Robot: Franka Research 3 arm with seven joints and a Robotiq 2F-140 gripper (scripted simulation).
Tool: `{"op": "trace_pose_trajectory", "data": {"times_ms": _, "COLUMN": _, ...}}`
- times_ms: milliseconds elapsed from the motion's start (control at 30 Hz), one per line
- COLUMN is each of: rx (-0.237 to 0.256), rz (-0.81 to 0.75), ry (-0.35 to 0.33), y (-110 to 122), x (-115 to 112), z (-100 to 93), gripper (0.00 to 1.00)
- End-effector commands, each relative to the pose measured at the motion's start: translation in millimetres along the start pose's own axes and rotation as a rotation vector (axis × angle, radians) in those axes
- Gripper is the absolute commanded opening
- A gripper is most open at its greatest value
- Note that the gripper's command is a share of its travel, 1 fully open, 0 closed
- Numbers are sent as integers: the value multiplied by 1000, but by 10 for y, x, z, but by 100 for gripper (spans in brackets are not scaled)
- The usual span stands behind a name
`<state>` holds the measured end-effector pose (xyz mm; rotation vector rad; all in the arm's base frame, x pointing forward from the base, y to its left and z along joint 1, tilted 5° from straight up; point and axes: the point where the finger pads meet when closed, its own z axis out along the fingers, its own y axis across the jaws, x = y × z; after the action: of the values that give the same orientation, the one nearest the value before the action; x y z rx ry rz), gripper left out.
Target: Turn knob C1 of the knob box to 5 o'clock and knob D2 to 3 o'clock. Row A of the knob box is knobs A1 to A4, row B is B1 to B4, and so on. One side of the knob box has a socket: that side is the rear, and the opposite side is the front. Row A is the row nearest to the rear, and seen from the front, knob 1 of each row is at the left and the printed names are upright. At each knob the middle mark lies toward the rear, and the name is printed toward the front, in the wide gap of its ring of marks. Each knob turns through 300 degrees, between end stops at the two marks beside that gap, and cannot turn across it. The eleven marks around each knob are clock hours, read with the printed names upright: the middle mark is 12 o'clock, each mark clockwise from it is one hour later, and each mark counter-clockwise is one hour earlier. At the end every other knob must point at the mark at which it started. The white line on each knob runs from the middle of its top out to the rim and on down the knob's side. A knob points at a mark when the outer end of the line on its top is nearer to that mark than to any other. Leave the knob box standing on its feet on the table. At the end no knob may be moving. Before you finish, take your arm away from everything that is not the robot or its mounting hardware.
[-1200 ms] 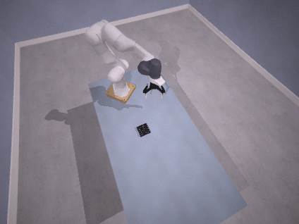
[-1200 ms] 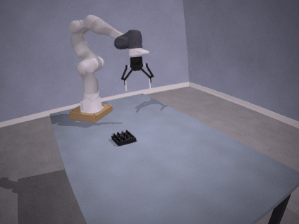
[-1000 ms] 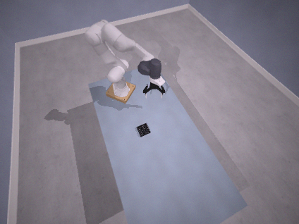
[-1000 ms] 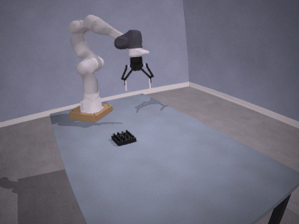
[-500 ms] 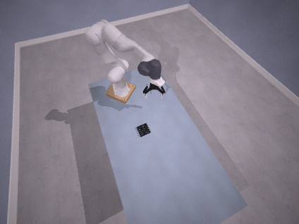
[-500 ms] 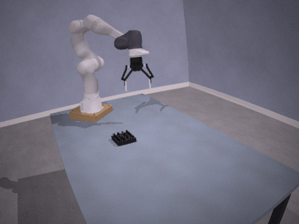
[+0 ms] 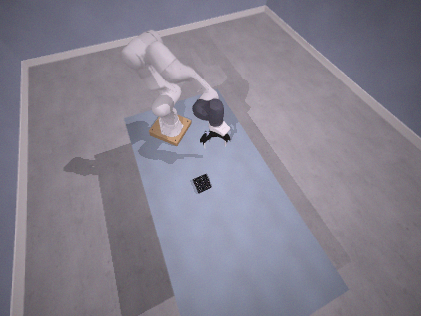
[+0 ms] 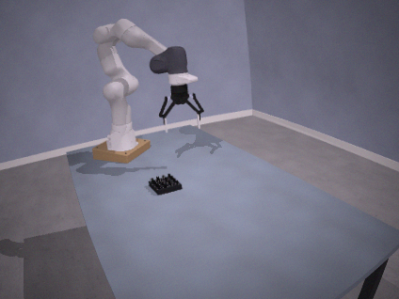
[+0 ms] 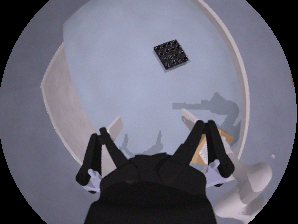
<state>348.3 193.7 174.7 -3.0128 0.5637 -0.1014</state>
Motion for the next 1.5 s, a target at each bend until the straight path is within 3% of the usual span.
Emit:
{"op": "trace_pose_trajectory", "data": {"times_ms": 0, "rx": 22, "rz": -135, "ry": -12, "y": 14, "x": 149, "z": 66, "gripper": 100}}
{"op": "trace_pose_trajectory", "data": {"times_ms": 133, "rx": 22, "rz": -135, "ry": -12, "y": 14, "x": 149, "z": 66, "gripper": 100}}
{"op": "trace_pose_trajectory", "data": {"times_ms": 167, "rx": 29, "rz": -182, "ry": -24, "y": 113, "x": 332, "z": 181, "gripper": 100}}
{"op": "trace_pose_trajectory", "data": {"times_ms": 200, "rx": 30, "rz": -187, "ry": -25, "y": 125, "x": 352, "z": 193, "gripper": 100}}
{"op": "trace_pose_trajectory", "data": {"times_ms": 467, "rx": 30, "rz": -187, "ry": -25, "y": 125, "x": 352, "z": 193, "gripper": 100}}
{"op": "trace_pose_trajectory", "data": {"times_ms": 500, "rx": 35, "rz": -234, "ry": -31, "y": 256, "x": 545, "z": 314, "gripper": 100}}
{"op": "trace_pose_trajectory", "data": {"times_ms": 533, "rx": 35, "rz": -239, "ry": -31, "y": 272, "x": 565, "z": 327, "gripper": 100}}
{"op": "trace_pose_trajectory", "data": {"times_ms": 767, "rx": 35, "rz": -239, "ry": -31, "y": 272, "x": 565, "z": 327, "gripper": 100}}
{"op": "trace_pose_trajectory", "data": {"times_ms": 800, "rx": 36, "rz": -283, "ry": -33, "y": 430, "x": 756, "z": 447, "gripper": 100}}
{"op": "trace_pose_trajectory", "data": {"times_ms": 833, "rx": 36, "rz": -288, "ry": -33, "y": 448, "x": 776, "z": 459, "gripper": 100}}
{"op": "trace_pose_trajectory", "data": {"times_ms": 1467, "rx": 36, "rz": -288, "ry": -33, "y": 448, "x": 776, "z": 459, "gripper": 100}}
